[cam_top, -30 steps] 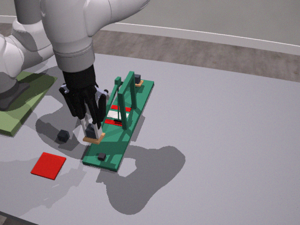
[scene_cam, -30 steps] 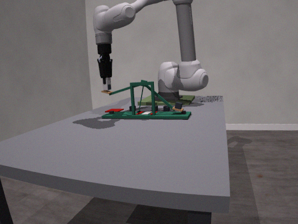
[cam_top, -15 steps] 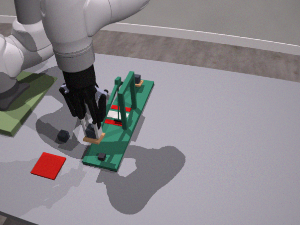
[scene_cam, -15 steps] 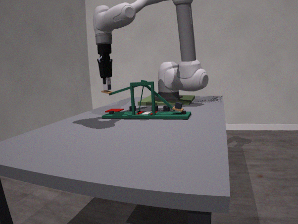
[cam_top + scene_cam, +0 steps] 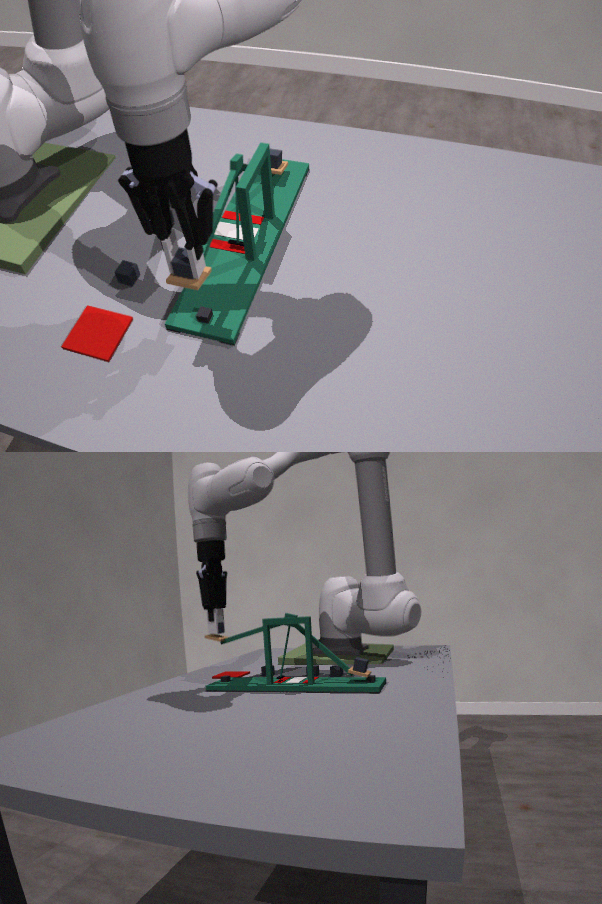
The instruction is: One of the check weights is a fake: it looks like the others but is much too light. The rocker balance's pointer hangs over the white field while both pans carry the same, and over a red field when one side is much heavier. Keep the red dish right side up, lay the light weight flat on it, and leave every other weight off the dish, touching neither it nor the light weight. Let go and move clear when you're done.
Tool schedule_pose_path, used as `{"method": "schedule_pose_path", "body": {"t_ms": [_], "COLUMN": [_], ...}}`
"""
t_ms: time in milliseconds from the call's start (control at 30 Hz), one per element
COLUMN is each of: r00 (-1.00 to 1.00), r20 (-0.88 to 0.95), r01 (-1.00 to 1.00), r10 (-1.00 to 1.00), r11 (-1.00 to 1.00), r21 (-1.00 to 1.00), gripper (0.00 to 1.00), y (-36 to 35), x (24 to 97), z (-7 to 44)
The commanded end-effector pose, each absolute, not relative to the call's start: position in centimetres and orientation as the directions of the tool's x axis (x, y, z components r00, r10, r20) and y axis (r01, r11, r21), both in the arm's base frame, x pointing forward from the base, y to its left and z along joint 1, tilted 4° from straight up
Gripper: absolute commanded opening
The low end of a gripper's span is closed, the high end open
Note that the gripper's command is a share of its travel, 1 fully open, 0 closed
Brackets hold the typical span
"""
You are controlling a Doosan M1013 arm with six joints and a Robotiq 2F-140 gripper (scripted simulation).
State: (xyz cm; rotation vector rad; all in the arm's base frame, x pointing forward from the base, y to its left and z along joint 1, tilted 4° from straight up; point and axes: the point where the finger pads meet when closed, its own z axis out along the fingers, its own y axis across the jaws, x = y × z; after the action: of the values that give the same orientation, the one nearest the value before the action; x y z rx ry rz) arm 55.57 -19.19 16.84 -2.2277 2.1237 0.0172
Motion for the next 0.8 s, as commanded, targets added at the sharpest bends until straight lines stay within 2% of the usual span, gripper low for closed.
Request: {"method": "schedule_pose_path", "body": {"t_ms": [0, 767], "r00": [0.049, 0.049], "r20": [-0.052, -0.052], "r01": [-0.998, -0.998], "r10": [-0.997, -0.997], "r11": [-0.047, -0.047], "r21": [-0.039, -0.039], "gripper": [0.24, 0.24], "y": [-19.19, -19.17], "x": [55.57, 55.58], "z": [16.84, 16.47]}}
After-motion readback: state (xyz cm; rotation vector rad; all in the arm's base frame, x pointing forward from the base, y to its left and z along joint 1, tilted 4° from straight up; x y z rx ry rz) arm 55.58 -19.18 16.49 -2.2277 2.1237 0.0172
